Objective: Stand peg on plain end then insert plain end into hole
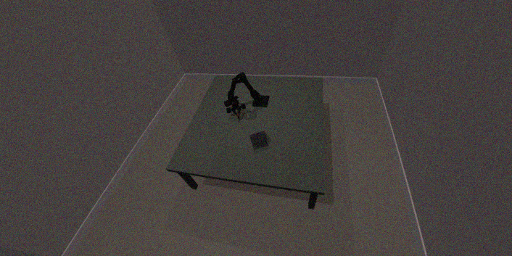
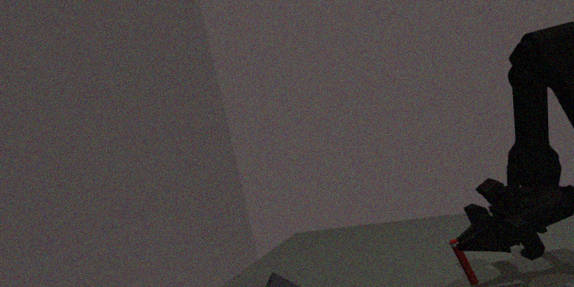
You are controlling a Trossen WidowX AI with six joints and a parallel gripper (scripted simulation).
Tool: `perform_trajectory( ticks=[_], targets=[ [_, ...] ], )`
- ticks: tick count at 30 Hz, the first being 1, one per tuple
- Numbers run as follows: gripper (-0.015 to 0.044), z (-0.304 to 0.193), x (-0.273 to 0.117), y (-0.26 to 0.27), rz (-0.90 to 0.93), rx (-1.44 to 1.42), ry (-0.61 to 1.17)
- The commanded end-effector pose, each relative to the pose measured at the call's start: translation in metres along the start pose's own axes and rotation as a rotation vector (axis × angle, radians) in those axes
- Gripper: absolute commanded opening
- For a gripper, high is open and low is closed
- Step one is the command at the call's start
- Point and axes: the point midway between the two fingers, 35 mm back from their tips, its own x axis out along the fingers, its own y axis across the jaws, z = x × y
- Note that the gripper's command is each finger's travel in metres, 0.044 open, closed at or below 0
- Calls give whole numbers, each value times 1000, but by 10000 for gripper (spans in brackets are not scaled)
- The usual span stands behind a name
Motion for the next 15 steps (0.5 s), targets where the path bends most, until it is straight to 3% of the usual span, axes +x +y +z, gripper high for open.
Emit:
perform_trajectory(
  ticks=[1,15],
  targets=[
    [49,-2,-1,0,0,0,0],
    [49,-3,-4,0,-7,9,-15]
  ],
)
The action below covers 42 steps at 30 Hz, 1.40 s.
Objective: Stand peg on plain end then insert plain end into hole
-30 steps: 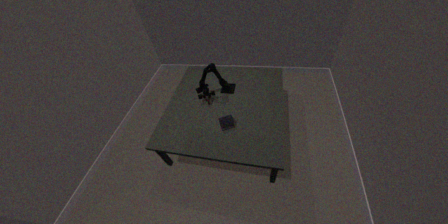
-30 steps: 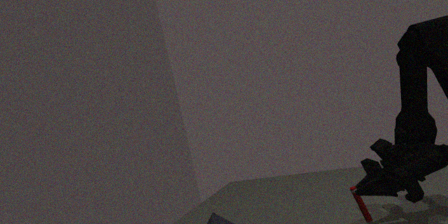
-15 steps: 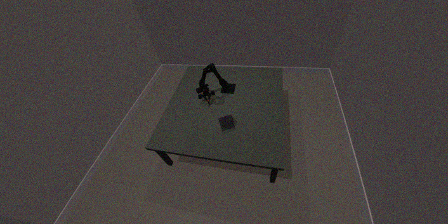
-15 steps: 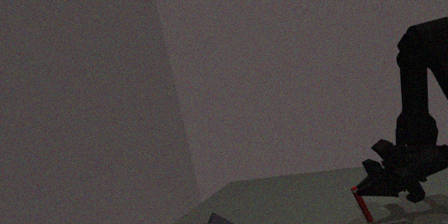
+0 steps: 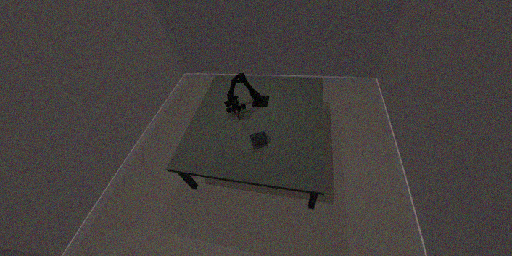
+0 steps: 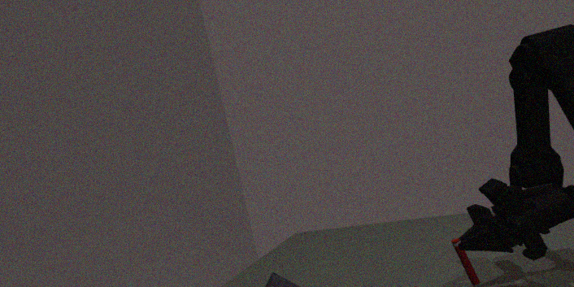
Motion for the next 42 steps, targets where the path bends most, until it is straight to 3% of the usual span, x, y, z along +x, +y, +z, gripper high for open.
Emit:
perform_trajectory(
  ticks=[1,42],
  targets=[
    [49,-2,-1,0,0,0,1],
    [49,-6,-10,0,-28,28,-45]
  ],
)
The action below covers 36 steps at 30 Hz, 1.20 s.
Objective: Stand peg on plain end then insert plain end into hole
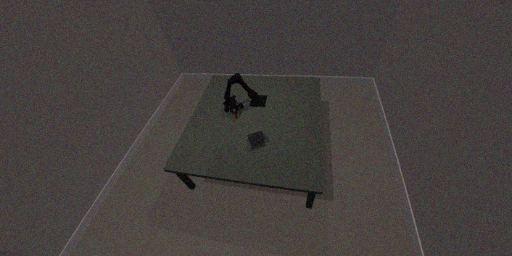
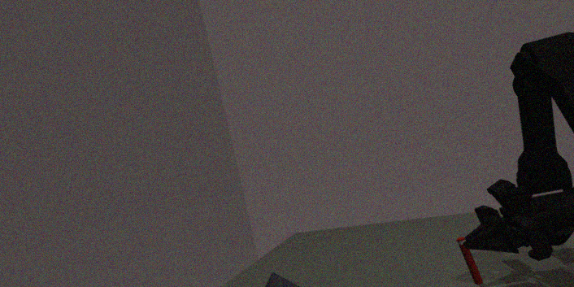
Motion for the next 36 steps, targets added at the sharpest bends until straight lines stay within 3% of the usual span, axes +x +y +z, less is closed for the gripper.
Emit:
perform_trajectory(
  ticks=[1,10,14,36],
  targets=[
    [49,-2,-1,1,0,0,1],
    [49,-3,-3,1,-7,6,-9],
    [130,-1,-2,0,-9,6,-12],
    [130,-1,-2,0,-9,6,-12]
  ],
)
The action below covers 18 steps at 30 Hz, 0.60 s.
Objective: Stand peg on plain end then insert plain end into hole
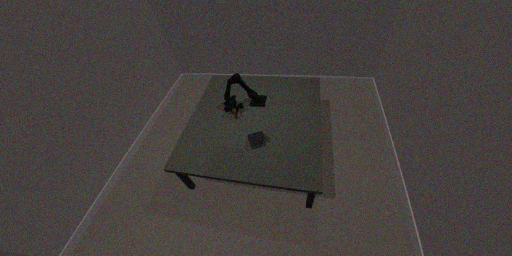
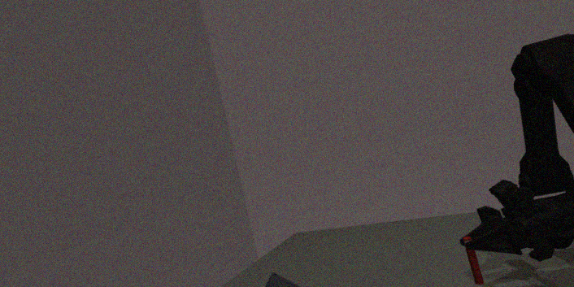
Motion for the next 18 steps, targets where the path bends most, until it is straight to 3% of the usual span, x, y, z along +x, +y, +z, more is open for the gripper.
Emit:
perform_trajectory(
  ticks=[1,2,14,18],
  targets=[
    [130,0,0,0,1,0,1],
    [130,0,0,0,1,0,1],
    [440,0,0,0,1,0,1],
    [440,0,0,0,1,0,1]
  ],
)
